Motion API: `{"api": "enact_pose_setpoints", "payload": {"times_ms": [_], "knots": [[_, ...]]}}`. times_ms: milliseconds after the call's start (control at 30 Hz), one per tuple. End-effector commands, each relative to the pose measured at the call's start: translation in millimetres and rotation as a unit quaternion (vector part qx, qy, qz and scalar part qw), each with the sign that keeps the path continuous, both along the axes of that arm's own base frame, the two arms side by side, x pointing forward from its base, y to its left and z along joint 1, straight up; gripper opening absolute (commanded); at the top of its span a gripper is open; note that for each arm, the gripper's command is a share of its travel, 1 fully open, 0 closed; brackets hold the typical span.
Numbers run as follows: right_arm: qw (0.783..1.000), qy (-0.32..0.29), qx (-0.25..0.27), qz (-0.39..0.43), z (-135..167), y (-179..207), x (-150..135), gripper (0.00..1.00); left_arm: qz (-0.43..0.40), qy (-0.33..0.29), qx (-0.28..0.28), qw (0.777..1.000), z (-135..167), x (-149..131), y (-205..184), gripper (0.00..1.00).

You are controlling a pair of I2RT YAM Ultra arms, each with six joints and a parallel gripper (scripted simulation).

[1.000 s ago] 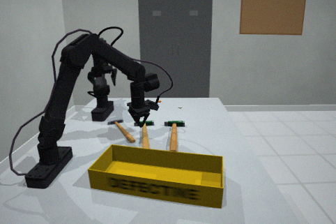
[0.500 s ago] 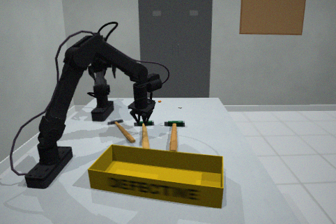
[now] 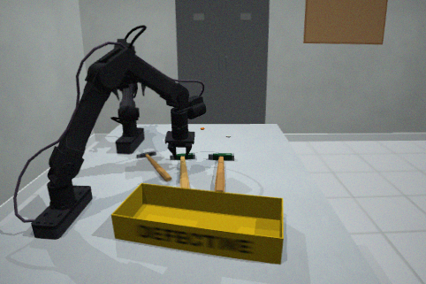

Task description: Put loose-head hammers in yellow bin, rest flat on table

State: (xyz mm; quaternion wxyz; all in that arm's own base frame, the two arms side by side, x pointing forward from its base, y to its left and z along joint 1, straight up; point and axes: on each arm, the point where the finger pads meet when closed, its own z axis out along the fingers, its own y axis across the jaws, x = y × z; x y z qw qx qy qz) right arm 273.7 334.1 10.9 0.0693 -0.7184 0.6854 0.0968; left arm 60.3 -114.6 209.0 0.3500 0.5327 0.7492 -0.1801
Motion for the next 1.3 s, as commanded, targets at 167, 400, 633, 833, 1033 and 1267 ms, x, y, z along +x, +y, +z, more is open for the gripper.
{"api": "enact_pose_setpoints", "payload": {"times_ms": [167,400,633,833,1033,1267], "knots": [[0.997,-0.017,0.022,0.068,5.3,14.2,6.1,0.41,0.001,0.000,-0.003,1.000,15.7,-11.4,23.2,1.00],[0.997,-0.017,0.022,0.069,5.1,14.7,6.1,0.41,0.052,-0.005,-0.012,0.999,23.9,-5.3,33.5,1.00],[0.997,-0.017,0.022,0.068,5.0,14.8,6.1,0.41,0.171,-0.006,-0.009,0.985,30.3,1.9,60.8,1.00],[0.997,-0.017,0.022,0.068,5.0,14.8,6.1,0.41,0.247,-0.010,-0.014,0.969,36.2,4.7,75.3,1.00],[0.997,-0.018,0.023,0.066,3.8,16.6,6.7,0.41,0.259,-0.018,-0.023,0.966,41.4,7.2,75.7,1.00],[0.997,-0.023,0.023,0.065,-5.5,25.7,9.5,0.41,0.259,-0.018,-0.023,0.966,41.4,7.2,75.7,1.00]]}}
